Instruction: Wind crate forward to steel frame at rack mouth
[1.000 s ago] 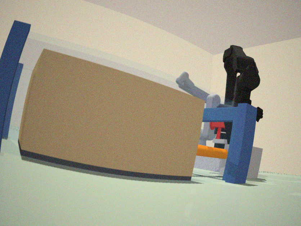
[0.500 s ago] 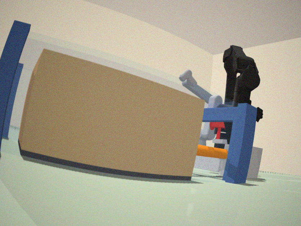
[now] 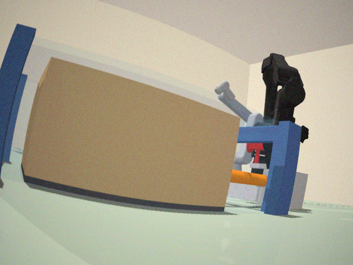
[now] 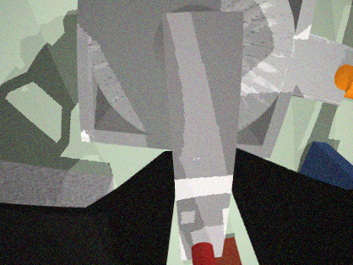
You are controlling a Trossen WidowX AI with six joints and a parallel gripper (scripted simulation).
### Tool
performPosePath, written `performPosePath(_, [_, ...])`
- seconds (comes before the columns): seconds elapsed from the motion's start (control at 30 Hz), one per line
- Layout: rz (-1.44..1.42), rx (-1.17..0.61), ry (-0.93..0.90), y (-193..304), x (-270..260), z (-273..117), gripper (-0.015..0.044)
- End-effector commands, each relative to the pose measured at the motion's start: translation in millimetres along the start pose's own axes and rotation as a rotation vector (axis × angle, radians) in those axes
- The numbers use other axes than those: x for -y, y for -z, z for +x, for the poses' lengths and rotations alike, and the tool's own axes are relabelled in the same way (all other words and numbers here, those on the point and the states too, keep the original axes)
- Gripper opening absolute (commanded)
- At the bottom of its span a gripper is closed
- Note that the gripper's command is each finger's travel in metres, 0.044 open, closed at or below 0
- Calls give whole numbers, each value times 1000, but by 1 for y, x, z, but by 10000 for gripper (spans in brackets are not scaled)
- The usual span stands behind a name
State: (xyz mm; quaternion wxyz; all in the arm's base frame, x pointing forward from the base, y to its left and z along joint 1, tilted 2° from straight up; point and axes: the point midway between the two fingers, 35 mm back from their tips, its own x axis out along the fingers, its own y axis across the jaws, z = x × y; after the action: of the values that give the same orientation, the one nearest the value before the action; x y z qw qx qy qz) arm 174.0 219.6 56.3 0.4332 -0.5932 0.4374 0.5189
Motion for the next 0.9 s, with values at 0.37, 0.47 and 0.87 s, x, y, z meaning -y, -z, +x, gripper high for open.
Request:
performPosePath(0.37, [-51, 3, -2, -1, 1, 4, 0])
performPosePath(0.47, [-76, 3, 1, -1, 2, 4, 0])
performPosePath(0.87, [-77, 3, 2, -1, 2, 4, 0])
